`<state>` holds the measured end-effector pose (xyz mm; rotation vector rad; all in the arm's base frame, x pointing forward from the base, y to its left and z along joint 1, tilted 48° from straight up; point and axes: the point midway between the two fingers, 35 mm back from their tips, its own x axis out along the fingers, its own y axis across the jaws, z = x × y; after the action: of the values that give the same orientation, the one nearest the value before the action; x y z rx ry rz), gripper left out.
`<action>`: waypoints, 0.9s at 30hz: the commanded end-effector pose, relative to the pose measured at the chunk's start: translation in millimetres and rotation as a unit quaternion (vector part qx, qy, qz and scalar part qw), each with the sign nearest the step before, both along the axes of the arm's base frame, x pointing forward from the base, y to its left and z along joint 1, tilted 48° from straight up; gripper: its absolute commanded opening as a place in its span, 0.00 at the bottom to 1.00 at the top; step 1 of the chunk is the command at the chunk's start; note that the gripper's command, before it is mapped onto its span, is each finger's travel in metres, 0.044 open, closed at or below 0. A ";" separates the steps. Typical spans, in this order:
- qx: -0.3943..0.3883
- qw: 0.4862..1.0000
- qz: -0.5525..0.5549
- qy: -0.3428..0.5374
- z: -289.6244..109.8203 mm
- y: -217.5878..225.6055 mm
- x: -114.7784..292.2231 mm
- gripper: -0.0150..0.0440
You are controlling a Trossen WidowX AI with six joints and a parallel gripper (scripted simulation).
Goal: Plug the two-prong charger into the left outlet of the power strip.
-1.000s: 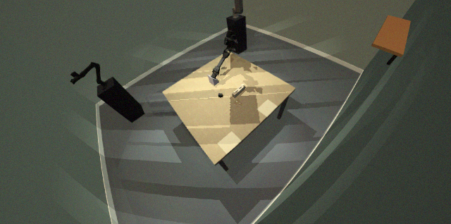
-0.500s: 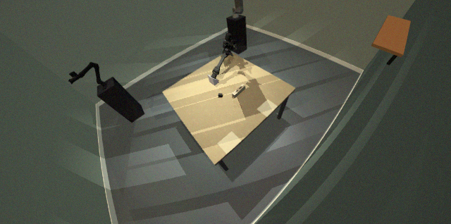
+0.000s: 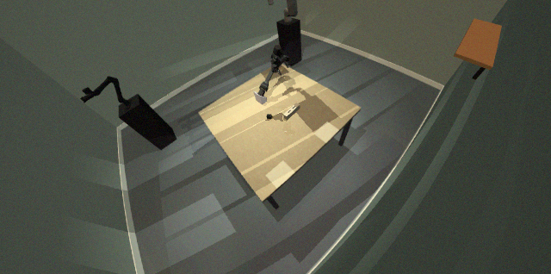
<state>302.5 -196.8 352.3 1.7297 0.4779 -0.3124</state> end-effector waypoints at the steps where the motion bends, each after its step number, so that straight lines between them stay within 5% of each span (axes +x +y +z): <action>1: -0.027 0.999 0.032 0.018 -26.5 -4.1 9.5 1.00; 27: -0.181 0.952 0.238 0.063 -143.4 2.0 36.8 1.00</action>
<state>336.6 -197.9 231.7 1.2584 0.8007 -0.1803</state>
